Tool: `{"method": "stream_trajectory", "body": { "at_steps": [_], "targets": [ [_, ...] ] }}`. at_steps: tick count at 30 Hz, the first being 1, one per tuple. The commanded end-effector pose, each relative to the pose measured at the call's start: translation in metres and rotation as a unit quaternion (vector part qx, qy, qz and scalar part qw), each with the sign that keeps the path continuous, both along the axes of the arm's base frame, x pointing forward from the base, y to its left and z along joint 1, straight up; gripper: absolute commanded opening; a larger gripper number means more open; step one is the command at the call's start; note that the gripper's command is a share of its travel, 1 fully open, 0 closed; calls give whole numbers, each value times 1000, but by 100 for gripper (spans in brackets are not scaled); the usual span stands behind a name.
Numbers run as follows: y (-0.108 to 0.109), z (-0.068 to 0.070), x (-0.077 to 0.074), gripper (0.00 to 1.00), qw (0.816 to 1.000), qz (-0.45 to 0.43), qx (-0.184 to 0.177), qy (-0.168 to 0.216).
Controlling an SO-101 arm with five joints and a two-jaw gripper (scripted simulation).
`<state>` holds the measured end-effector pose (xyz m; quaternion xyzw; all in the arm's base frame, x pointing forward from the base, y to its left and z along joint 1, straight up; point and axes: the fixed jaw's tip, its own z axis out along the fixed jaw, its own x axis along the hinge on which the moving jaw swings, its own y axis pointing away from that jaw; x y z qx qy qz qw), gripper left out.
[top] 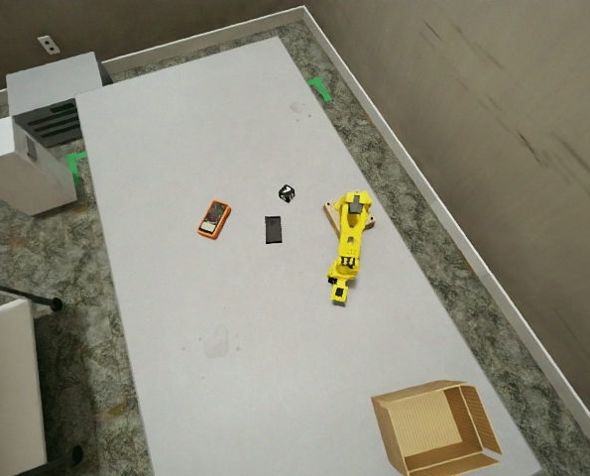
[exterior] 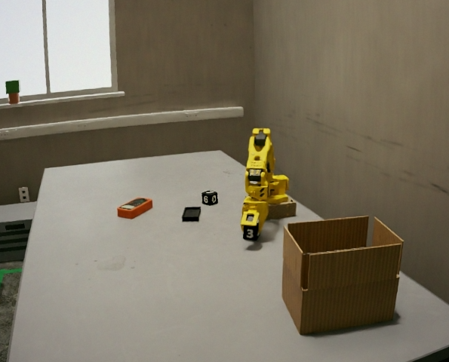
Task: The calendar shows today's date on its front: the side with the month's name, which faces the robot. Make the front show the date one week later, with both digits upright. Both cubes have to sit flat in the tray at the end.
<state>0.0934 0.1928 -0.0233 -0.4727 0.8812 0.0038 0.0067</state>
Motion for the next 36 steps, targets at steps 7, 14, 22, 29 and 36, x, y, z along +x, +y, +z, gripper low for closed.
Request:
{"method": "stream_trajectory", "body": {
  "at_steps": [7,14,22,29,36],
  "targets": [
    [-4,-3,0,0,1000,-1,-7,4],
    [-4,-2,0,0,1000,-1,-7,4],
    [-2,13,-1,0,1000,-1,-7,4],
    [-1,28,-2,0,1000,-1,-7,4],
    [-1,45,-4,0,1000,-1,-7,4]
  ]
}}
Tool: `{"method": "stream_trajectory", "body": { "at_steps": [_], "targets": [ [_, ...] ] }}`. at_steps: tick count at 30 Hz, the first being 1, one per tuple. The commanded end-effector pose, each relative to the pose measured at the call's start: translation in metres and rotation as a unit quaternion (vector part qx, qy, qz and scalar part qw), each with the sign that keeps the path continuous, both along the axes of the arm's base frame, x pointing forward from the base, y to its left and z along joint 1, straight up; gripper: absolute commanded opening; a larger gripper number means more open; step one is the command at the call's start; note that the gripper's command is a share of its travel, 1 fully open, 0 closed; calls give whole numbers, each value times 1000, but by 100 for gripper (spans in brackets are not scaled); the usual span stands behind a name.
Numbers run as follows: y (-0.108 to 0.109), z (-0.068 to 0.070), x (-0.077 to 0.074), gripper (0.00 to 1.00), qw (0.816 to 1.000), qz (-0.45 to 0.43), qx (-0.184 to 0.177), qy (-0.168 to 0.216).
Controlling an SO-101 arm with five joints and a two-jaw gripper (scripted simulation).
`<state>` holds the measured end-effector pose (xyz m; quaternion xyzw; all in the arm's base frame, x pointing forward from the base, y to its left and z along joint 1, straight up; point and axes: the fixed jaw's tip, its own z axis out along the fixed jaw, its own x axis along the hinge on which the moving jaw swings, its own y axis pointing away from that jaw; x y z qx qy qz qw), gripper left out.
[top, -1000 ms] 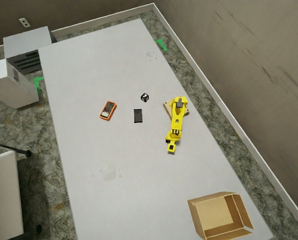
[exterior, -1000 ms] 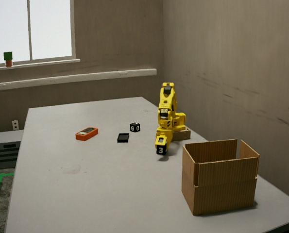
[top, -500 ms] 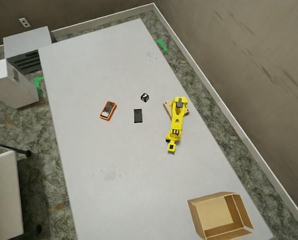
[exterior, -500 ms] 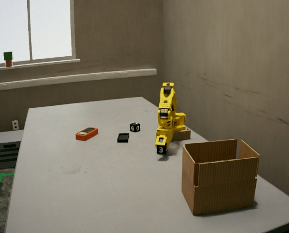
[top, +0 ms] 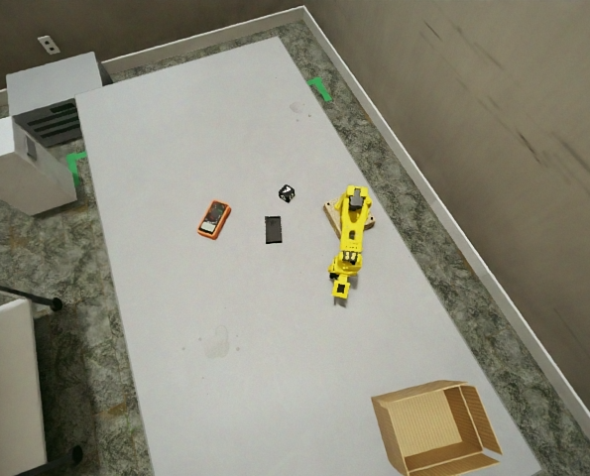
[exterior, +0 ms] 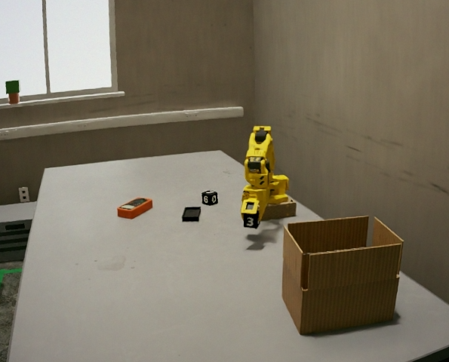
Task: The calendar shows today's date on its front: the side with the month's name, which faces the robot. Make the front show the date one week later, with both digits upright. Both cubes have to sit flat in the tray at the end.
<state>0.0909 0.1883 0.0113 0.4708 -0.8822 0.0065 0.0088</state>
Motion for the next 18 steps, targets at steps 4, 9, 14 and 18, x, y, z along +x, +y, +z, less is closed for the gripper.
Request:
{"method": "stream_trajectory", "body": {
  "at_steps": [4,9,14,18],
  "targets": [
    [3,13,-2,0,1000,1,9,-4],
    [3,13,-2,0,1000,1,9,-4],
    [3,13,-1,0,1000,6,9,-4],
    [2,13,1,0,1000,20,10,-4]
  ]
}}
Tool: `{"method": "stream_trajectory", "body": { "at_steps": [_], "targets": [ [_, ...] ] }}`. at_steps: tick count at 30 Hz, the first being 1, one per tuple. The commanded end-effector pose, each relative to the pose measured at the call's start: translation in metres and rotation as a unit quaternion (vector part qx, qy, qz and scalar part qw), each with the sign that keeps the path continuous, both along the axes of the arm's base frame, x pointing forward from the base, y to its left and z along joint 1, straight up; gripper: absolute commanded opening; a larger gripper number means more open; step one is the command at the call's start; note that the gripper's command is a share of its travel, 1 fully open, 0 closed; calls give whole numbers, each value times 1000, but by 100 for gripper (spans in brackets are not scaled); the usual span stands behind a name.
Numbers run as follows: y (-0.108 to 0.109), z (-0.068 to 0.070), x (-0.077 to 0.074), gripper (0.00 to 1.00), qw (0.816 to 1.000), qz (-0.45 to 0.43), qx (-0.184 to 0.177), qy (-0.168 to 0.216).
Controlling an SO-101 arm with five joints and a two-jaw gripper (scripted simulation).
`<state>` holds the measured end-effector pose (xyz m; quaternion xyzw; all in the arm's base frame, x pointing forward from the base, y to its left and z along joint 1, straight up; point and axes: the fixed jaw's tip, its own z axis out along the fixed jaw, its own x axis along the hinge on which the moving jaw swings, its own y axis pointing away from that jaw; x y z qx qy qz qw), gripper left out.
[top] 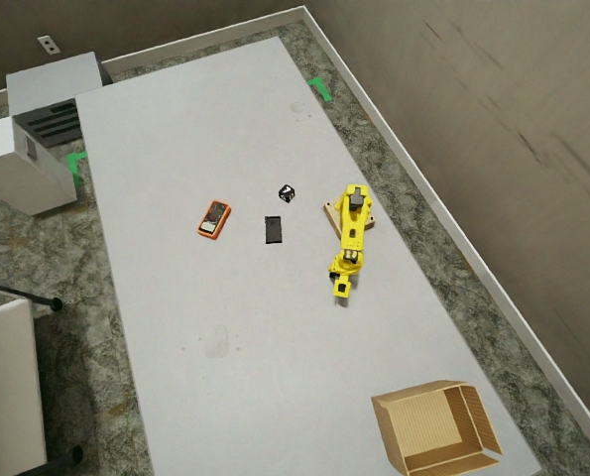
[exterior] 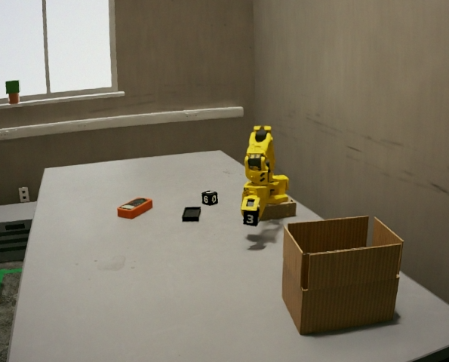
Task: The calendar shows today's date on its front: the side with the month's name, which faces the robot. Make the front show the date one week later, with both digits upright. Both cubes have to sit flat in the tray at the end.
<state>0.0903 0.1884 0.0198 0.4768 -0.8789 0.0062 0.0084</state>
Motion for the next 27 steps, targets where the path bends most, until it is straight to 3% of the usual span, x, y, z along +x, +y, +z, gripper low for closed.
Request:
{"method": "stream_trajectory", "body": {
  "at_steps": [1,14,27],
  "targets": [
    [2,4,3,0,1000,19,9,-4],
    [-5,2,20,0,991,134,10,-3],
    [-19,-1,48,0,951,308,11,-2]
  ]
}}
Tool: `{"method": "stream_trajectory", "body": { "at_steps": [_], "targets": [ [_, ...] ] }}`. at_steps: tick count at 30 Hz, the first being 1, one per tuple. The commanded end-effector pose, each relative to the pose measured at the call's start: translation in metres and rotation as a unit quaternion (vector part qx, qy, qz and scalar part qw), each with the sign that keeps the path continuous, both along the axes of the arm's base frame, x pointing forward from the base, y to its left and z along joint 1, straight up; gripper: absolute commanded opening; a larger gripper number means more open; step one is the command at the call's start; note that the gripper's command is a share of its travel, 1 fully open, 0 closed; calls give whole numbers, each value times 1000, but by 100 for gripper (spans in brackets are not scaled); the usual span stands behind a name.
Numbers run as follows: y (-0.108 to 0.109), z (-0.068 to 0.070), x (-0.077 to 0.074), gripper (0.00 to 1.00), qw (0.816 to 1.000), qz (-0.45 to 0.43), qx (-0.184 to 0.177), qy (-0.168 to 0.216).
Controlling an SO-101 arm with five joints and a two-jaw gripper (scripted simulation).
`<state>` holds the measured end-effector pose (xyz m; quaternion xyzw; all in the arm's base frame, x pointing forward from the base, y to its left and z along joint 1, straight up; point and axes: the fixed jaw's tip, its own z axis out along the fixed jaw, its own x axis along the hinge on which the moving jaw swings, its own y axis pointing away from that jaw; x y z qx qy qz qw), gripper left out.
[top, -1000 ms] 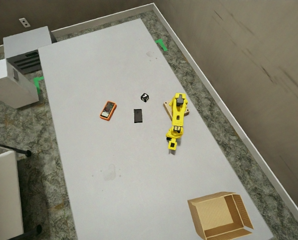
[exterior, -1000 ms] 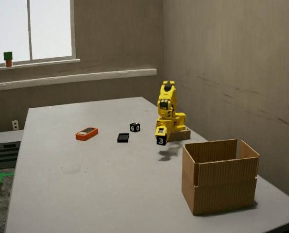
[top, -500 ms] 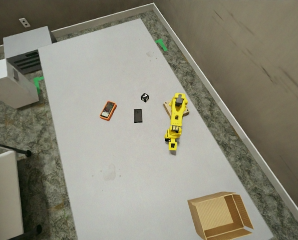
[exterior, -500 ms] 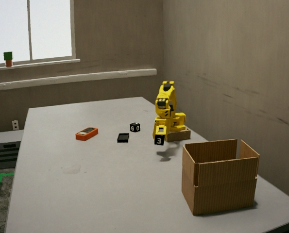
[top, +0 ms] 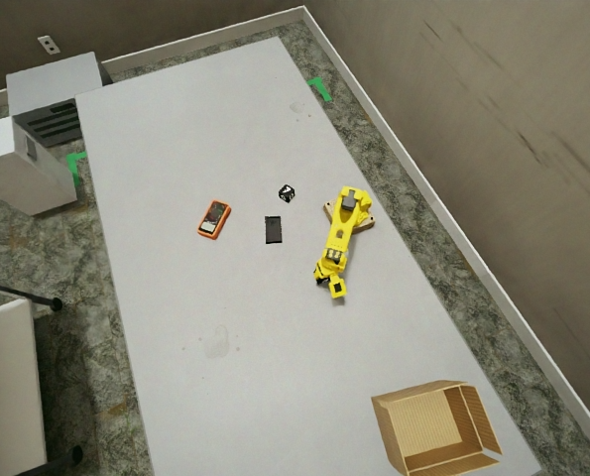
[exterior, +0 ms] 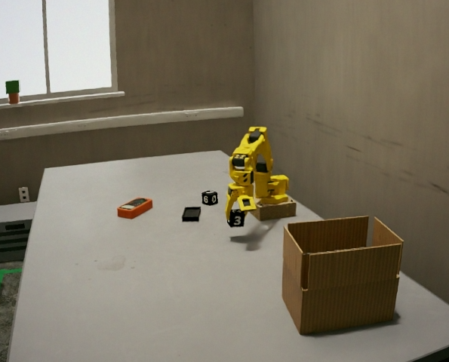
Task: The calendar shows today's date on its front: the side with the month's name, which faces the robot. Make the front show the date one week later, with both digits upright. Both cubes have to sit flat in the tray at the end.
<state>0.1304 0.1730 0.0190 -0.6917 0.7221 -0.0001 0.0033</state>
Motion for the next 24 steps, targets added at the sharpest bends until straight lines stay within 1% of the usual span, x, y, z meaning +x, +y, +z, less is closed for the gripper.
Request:
{"method": "stream_trajectory", "body": {
  "at_steps": [1,7,12,14,19,24],
  "targets": [
    [-5,-1,10,0,998,62,-2,2],
    [-14,-3,24,0,989,151,-2,2],
    [-21,-4,33,0,978,207,-2,1],
    [-21,-4,33,0,978,207,-2,1],
    [-25,-5,38,0,970,243,-2,1],
    [-27,-5,41,0,966,258,-2,1]
  ]
}}
